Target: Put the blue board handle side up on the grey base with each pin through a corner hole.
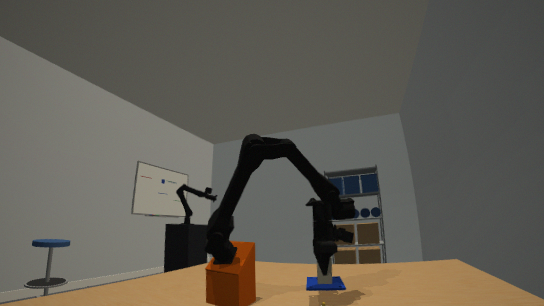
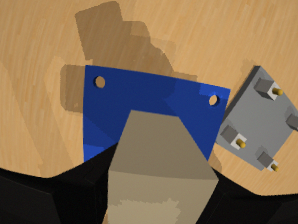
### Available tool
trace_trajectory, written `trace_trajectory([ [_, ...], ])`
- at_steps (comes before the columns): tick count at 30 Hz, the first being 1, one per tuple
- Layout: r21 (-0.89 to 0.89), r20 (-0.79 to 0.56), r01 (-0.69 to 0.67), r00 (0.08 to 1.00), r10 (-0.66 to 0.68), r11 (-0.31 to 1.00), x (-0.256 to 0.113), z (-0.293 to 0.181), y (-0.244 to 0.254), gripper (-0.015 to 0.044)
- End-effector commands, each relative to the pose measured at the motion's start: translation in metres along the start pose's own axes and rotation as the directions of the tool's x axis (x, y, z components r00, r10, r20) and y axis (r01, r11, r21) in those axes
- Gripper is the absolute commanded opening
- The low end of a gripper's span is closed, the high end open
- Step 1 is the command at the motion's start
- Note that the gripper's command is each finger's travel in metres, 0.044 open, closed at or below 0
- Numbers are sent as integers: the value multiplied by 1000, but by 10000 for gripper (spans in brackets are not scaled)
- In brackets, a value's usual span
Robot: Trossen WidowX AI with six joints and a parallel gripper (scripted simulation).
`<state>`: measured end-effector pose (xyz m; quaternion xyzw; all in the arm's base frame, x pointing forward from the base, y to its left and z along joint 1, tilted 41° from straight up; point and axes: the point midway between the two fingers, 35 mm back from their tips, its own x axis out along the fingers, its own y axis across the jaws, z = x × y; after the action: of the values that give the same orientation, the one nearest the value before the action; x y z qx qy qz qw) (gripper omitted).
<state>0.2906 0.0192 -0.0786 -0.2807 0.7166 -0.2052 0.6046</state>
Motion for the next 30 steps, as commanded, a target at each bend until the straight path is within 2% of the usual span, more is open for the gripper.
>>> trace_trajectory([
  [1,11,11,-8,1000,8,1000,-15,2,0,0],
  [7,12,11,-7,1000,7,1000,-28,0,-1,0],
  [30,96,14,-20,1000,19,995,-31,11,-40,0],
])
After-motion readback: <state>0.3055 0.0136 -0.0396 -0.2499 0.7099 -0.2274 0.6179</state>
